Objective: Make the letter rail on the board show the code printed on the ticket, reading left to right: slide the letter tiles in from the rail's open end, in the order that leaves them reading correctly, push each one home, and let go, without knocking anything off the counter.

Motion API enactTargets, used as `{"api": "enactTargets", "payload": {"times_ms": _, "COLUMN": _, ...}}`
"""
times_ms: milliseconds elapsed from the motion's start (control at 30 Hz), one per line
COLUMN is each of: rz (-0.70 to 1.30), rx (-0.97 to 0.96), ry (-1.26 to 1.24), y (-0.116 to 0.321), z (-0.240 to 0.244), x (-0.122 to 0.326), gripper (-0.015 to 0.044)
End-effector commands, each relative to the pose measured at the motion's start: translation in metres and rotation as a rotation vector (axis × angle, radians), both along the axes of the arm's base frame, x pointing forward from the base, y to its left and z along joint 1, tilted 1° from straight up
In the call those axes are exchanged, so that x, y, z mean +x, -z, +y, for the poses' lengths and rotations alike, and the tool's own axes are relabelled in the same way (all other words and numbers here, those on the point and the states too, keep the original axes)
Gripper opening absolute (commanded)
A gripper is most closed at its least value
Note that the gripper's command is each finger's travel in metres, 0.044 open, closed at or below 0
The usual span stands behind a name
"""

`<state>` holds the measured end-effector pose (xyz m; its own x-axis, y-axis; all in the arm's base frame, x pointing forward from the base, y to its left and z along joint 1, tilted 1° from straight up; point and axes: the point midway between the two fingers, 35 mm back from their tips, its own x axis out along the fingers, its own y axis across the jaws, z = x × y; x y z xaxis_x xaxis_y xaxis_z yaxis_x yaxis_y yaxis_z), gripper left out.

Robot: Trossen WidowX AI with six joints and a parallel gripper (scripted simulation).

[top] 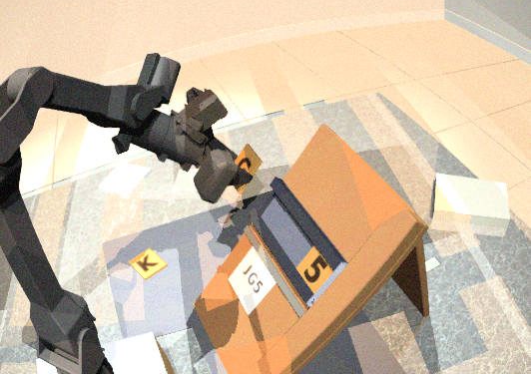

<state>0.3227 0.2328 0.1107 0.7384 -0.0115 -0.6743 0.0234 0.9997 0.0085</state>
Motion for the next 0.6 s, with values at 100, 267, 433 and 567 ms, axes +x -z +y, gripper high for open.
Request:
{"api": "enactTargets", "payload": {"times_ms": 100, "rz": 0.001, "rx": 0.002, "ry": -0.003, "y": -0.0001, "z": -0.0034, "x": 0.0001, "gripper": 0.0}}
{"api": "enactTargets", "payload": {"times_ms": 267, "rz": 0.001, "rx": 0.002, "ry": -0.003, "y": 0.0001, "z": -0.0059, "x": 0.0001, "gripper": 0.0}}
{"api": "enactTargets", "payload": {"times_ms": 433, "rz": 0.001, "rx": 0.002, "ry": -0.003, "y": 0.0003, "z": -0.0084, "x": 0.0001, "gripper": 0.0}}
{"api": "enactTargets", "payload": {"times_ms": 567, "rz": 0.001, "rx": 0.002, "ry": -0.003, "y": 0.0004, "z": -0.0104, "x": 0.0, "gripper": 0.0}}
